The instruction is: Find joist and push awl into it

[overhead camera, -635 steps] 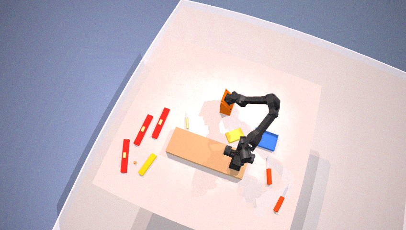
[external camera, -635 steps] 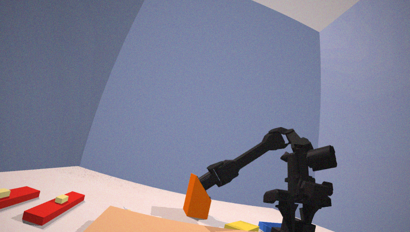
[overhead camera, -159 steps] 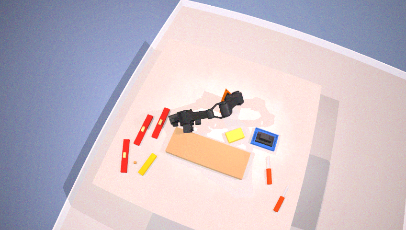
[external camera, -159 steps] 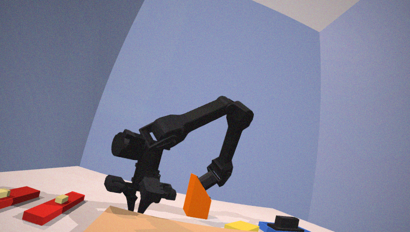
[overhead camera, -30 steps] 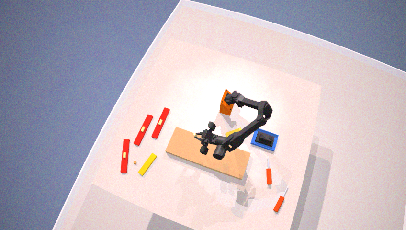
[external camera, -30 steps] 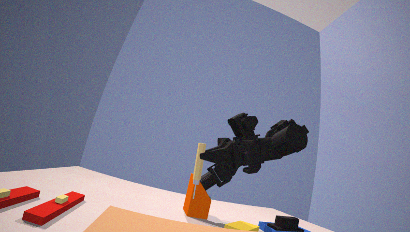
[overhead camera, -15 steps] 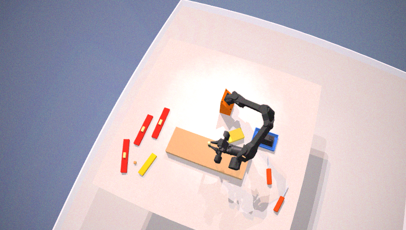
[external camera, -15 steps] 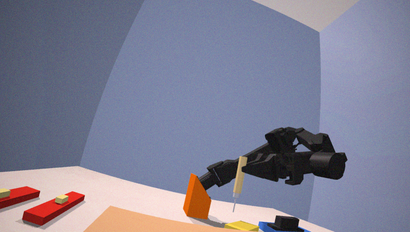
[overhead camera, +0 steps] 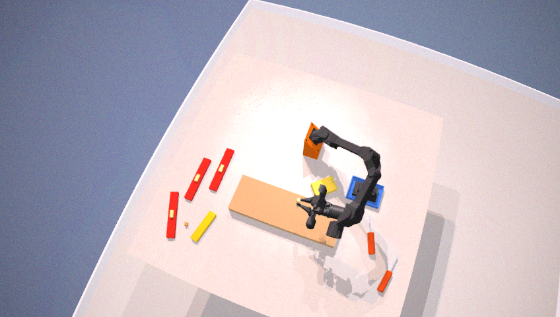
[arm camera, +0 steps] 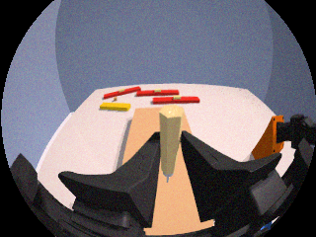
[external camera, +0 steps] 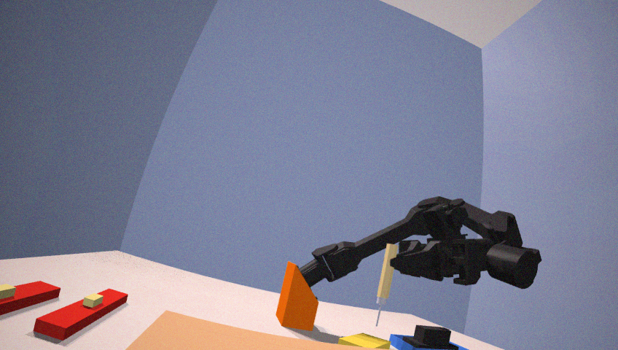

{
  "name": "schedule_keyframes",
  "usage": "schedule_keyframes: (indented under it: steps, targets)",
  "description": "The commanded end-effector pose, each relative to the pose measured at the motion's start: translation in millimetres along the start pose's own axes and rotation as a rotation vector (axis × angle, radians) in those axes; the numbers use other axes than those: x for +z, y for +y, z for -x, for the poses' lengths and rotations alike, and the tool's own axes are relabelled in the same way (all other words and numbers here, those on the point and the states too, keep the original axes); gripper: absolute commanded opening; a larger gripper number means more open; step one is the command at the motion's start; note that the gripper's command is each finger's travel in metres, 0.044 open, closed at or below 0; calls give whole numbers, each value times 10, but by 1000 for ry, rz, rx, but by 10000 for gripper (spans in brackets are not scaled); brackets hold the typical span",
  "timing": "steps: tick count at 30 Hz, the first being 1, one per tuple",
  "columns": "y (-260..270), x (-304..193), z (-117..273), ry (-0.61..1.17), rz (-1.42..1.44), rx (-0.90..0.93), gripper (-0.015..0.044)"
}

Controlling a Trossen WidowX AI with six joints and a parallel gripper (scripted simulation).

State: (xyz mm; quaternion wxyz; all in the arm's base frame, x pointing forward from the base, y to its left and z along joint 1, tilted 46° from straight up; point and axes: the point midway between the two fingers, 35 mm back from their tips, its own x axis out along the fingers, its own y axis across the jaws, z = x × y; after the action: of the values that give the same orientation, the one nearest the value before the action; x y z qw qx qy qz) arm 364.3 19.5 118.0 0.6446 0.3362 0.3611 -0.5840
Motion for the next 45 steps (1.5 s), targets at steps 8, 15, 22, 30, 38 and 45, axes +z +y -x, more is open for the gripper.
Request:
schedule_keyframes:
  steps: [8, 15, 22, 30, 38, 45]
  targets:
    - [15, -118, -2, -7, -5, 5, 0]
    - [16, -207, -21, -6, -5, 5, 0]
    - [14, -295, -41, -6, -5, 5, 0]
    - [11, -386, -62, -6, -5, 5, 0]
    - [13, -481, -82, -5, -5, 5, 0]
    - [13, -592, -107, -5, -4, 5, 0]
